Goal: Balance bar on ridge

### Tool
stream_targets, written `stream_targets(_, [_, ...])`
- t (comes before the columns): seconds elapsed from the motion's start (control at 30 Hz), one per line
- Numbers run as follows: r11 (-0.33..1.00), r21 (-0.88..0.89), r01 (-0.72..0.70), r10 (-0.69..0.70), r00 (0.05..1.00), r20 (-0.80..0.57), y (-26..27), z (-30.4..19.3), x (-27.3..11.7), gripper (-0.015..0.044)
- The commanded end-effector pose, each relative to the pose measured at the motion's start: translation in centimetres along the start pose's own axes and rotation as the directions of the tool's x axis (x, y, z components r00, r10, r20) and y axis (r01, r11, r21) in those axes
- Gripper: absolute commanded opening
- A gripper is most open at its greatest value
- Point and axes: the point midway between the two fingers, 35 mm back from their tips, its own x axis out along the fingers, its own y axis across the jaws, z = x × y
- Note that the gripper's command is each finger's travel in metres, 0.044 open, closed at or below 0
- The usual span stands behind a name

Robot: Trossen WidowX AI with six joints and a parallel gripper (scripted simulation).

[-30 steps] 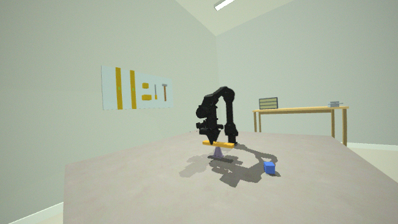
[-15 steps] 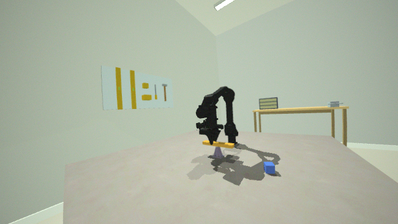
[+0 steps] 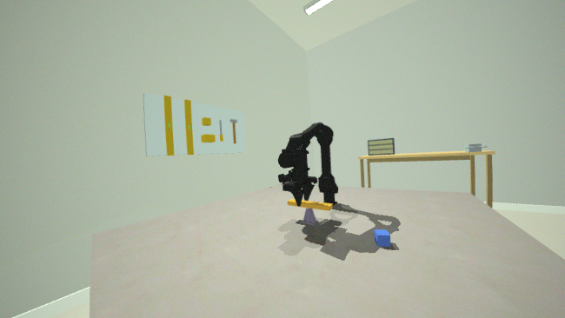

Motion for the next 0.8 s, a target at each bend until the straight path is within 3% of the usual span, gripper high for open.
stream_targets(0.0, [1.000, 0.000, 0.000, 0.000, 1.000, 0.000, 0.0, 0.0, 0.0, 0.0369])
stream_targets(0.1, [1.000, 0.000, 0.000, 0.000, 1.000, 0.000, 0.0, 0.0, 0.0, 0.0440])
stream_targets(0.23, [1.000, 0.000, 0.000, 0.000, 1.000, 0.000, 0.1, 0.0, -0.7, 0.0440])
stream_targets(0.53, [1.000, 0.000, 0.000, 0.000, 1.000, 0.000, 0.0, 0.0, -9.8, 0.0440])
stream_targets(0.77, [1.000, 0.000, 0.000, 0.000, 1.000, 0.000, 0.0, 0.0, -10.0, 0.0440])
